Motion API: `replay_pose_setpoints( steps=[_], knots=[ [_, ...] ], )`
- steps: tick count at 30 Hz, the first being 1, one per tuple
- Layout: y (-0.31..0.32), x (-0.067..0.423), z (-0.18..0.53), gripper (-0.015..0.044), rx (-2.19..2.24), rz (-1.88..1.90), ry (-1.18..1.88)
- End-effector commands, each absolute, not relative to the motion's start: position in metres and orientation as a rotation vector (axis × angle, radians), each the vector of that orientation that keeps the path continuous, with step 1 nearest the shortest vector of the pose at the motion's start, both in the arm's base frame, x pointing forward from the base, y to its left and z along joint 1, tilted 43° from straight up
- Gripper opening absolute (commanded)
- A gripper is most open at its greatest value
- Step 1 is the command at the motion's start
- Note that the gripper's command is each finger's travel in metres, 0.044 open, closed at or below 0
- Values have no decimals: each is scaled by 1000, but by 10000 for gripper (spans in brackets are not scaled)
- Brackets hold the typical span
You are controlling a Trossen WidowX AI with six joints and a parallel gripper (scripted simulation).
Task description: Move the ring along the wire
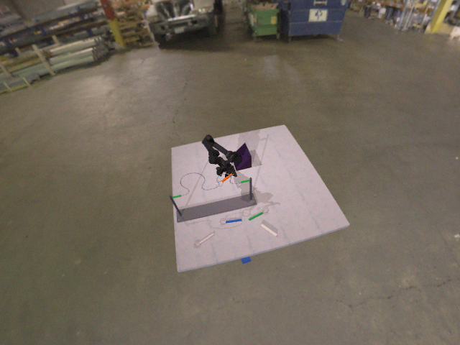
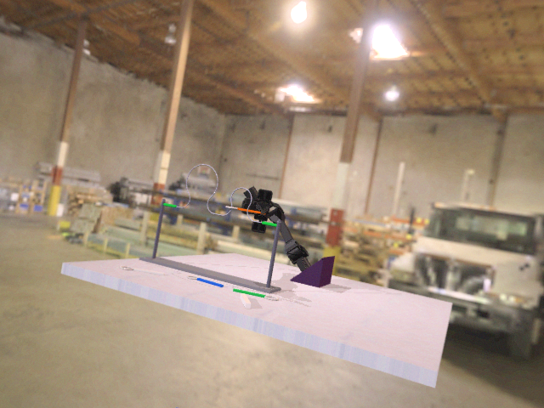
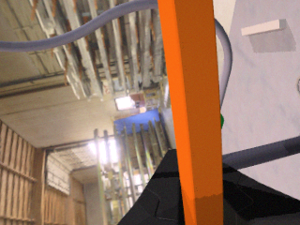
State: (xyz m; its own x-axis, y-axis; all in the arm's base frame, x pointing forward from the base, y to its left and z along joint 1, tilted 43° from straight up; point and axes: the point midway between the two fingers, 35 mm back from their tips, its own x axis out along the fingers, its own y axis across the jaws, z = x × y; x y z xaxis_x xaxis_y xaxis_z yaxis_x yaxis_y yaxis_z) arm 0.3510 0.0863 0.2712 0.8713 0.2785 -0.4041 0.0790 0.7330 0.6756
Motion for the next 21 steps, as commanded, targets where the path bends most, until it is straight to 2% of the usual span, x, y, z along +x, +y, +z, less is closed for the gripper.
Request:
replay_pose_setpoints(
  steps=[1, 21],
  knots=[
    [97, 351, 284, -150, 837, 146, 510],
    [114, 350, 316, -150, 974, 186, 508]
  ],
)
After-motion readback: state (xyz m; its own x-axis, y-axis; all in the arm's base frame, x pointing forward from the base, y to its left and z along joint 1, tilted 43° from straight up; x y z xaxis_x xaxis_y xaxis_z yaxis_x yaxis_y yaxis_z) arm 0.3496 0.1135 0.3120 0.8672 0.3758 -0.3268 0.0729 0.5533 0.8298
